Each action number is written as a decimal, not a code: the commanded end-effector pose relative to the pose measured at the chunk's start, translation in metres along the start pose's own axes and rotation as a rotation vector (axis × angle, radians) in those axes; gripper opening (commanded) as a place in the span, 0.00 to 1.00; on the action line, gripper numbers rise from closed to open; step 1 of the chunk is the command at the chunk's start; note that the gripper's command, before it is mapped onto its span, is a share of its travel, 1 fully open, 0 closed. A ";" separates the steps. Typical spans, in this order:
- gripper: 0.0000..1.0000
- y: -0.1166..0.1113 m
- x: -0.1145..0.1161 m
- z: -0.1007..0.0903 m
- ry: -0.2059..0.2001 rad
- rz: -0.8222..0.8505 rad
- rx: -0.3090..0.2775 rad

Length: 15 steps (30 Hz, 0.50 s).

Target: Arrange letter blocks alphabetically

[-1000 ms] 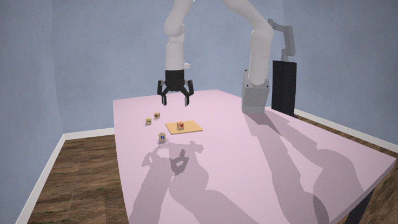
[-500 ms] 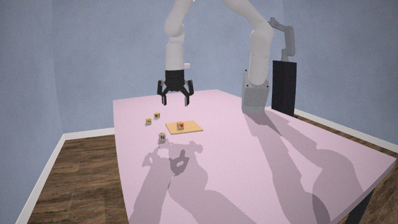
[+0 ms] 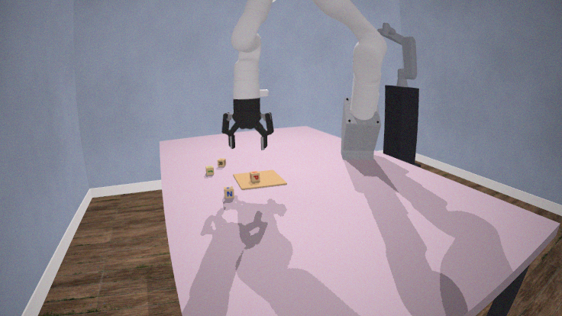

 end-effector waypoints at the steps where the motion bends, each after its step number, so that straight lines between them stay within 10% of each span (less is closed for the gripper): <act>1: 1.00 0.000 0.000 0.000 -0.001 0.000 0.000; 15: 1.00 0.002 -0.009 0.000 0.000 0.001 -0.004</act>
Point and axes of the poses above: the point where the finger pads meet when closed, its own z axis out along the fingers, its own x axis across the jaws, y = z × x, the point moved 1 cm from there along -z, back along the fingers, and after that the axes turned 8 degrees about z, right-handed, at the moved point
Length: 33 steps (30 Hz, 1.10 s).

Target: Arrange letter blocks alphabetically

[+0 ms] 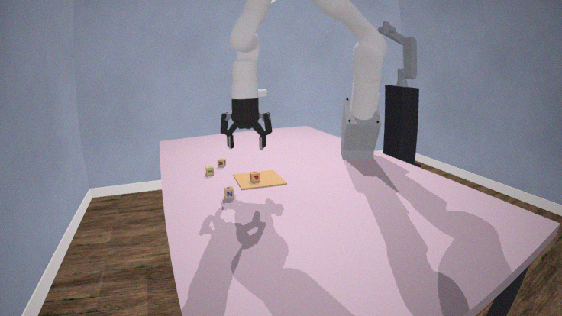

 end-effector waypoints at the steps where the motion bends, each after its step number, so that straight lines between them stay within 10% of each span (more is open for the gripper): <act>1: 1.00 0.002 -0.010 0.001 -0.001 0.002 -0.006; 14: 1.00 -0.003 -0.147 0.004 -0.001 0.002 -0.012; 33: 1.00 -0.012 -0.174 0.004 -0.003 0.001 0.001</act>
Point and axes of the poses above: the point where the finger pads meet when closed, its own z axis out along the fingers, its own x axis across the jaws, y = z × x, the point moved 1 cm from there along -z, back along the fingers, and after that the axes turned 8 degrees about z, right-handed, at the moved point
